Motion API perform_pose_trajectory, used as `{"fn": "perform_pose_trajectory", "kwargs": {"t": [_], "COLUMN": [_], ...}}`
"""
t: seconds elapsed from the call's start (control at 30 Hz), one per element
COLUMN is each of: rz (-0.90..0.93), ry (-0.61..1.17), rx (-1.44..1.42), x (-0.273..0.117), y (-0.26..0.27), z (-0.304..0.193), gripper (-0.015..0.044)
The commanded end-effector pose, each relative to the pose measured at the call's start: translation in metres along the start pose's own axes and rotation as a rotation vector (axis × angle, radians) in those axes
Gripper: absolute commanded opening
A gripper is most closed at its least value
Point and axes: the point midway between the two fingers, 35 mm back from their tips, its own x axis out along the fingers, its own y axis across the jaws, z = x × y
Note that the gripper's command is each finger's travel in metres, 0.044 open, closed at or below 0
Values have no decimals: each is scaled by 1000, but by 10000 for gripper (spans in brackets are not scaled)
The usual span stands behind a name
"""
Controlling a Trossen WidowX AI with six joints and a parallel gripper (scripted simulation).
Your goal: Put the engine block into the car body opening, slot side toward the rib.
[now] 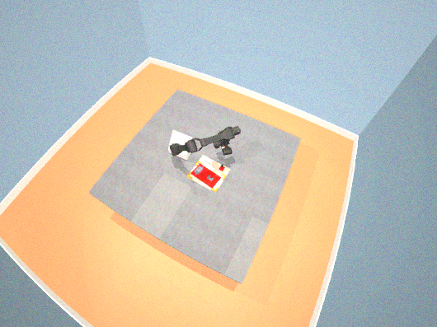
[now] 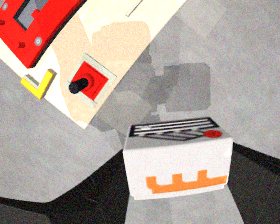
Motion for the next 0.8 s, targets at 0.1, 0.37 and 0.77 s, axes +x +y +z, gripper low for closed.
{"fn": "perform_pose_trajectory", "kwargs": {"t": [0.1, 0.37, 0.77], "rz": [-5, -5, -5], "ry": [2, 1, 0], "rx": [194, 470, 887], "x": [3, 5, 6], "y": [-1, -1, -1], "z": [0, 0, 0], "gripper": [0, 0, 0]}}
